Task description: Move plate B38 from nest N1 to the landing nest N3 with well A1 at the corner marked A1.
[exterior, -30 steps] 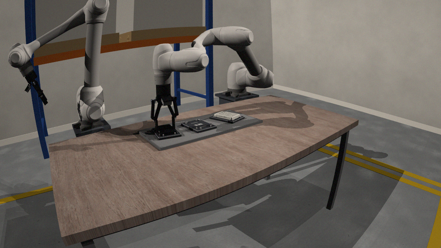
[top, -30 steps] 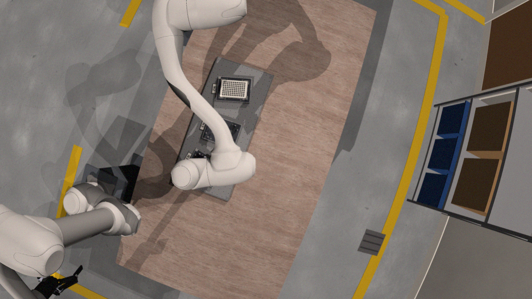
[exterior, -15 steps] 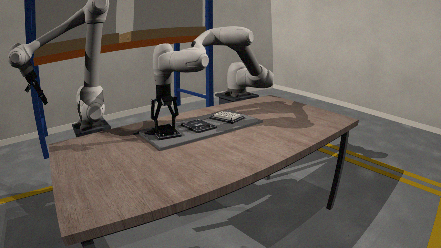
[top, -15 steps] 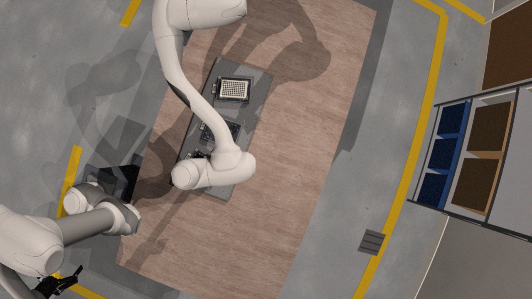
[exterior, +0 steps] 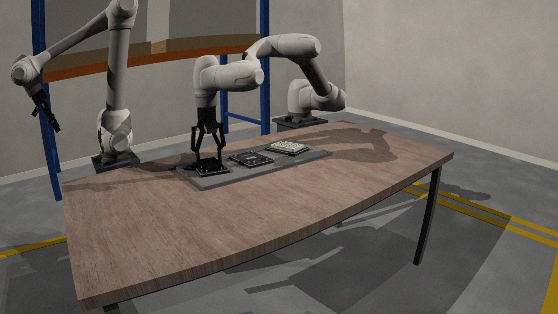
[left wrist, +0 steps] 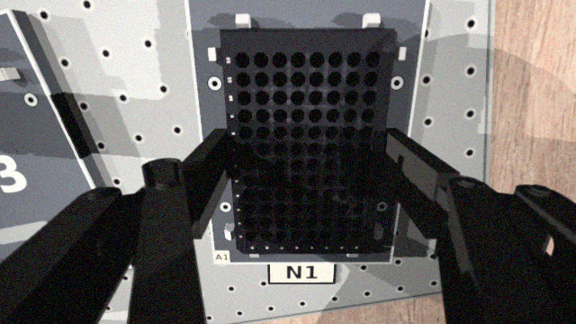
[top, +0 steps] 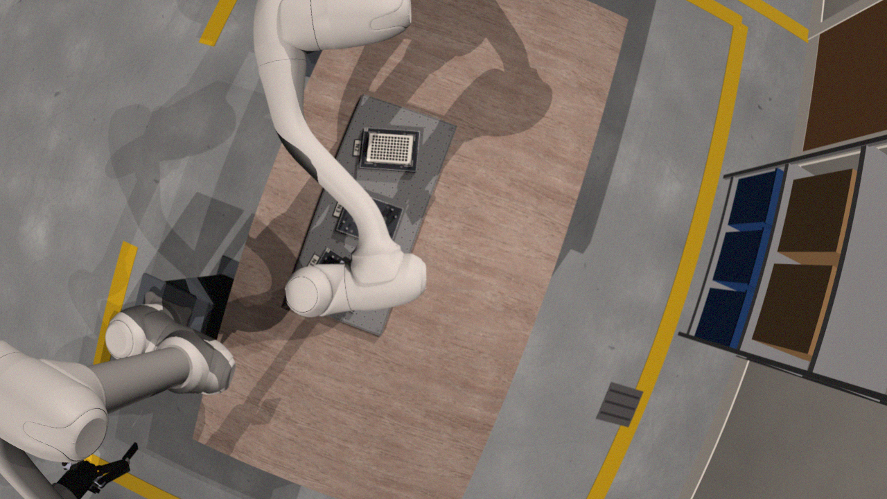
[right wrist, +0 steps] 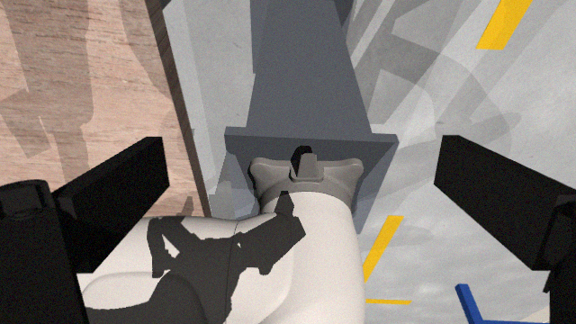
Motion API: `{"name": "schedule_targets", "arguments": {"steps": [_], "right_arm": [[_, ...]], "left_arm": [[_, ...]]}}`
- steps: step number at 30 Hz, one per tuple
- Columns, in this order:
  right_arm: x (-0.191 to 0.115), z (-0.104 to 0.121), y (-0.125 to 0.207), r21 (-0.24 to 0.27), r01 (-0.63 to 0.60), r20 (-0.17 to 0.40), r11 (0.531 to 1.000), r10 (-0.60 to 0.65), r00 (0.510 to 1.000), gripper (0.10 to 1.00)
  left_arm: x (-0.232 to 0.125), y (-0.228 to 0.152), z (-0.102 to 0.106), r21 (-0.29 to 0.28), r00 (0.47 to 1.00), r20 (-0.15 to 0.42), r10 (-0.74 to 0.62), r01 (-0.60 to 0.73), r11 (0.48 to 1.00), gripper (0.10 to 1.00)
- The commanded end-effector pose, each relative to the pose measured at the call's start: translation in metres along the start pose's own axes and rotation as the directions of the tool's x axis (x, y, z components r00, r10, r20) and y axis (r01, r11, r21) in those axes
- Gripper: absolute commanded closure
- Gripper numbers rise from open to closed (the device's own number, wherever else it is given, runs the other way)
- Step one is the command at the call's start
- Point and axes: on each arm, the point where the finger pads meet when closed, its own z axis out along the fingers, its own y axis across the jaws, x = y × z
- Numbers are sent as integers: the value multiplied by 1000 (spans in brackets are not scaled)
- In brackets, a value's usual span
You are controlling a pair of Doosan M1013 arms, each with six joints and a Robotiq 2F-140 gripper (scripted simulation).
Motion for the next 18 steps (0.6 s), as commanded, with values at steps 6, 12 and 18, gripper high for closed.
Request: {"name": "schedule_targets", "arguments": {"steps": [6,12,18], "right_arm": [[0,-1,0,0,0,-1,1000,0,1000,98],[0,-1,0,0,0,-1,1000,0,1000,98],[0,-1,0,0,0,-1,1000,0,1000,98]], "left_arm": [[0,0,-3,-2,1000,-2,0,0,1000,488],[0,0,-5,-2,1000,-2,0,0,1000,488],[0,0,-15,-2,1000,-2,0,0,1000,488]]}}
